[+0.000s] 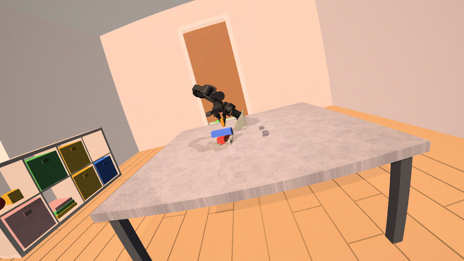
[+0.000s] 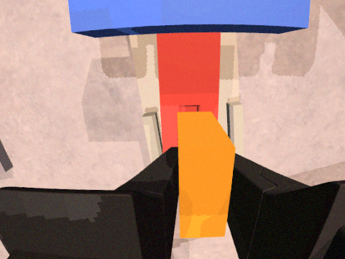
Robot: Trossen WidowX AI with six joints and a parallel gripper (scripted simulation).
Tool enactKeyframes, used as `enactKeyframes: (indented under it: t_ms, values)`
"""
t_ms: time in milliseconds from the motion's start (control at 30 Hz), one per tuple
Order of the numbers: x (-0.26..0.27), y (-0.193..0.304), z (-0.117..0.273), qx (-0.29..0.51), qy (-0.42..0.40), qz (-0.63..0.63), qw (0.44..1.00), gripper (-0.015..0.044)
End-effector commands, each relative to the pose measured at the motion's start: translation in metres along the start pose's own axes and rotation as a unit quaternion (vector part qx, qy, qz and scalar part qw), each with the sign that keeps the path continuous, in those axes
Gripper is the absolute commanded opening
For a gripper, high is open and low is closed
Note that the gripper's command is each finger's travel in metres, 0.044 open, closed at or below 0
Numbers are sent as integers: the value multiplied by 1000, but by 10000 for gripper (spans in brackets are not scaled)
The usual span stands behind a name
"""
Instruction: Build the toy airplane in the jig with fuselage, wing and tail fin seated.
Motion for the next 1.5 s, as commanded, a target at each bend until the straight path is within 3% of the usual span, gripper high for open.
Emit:
enactKeyframes:
  t_ms: [0,800,1000,1133,1467]
  values:
    - [-1,1,-6,0,3,3,1000,65]
    - [-2,1,-38,-1,4,2,1000,65]
    - [-1,0,-36,0,1,-1,1000,5]
    - [-1,0,-36,0,1,-1,1000,0]
    - [-1,0,-36,0,1,-1,1000,260]
Point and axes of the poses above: the point midway between the two fingers, 35 mm back from their tips, its own z axis back along the fingers, its own x axis across the jaws, y = z × x, the point moved 4 cm from there along z, back along the fingers, and after that the axes turned 13 degrees about -z, right-handed, at the moved point
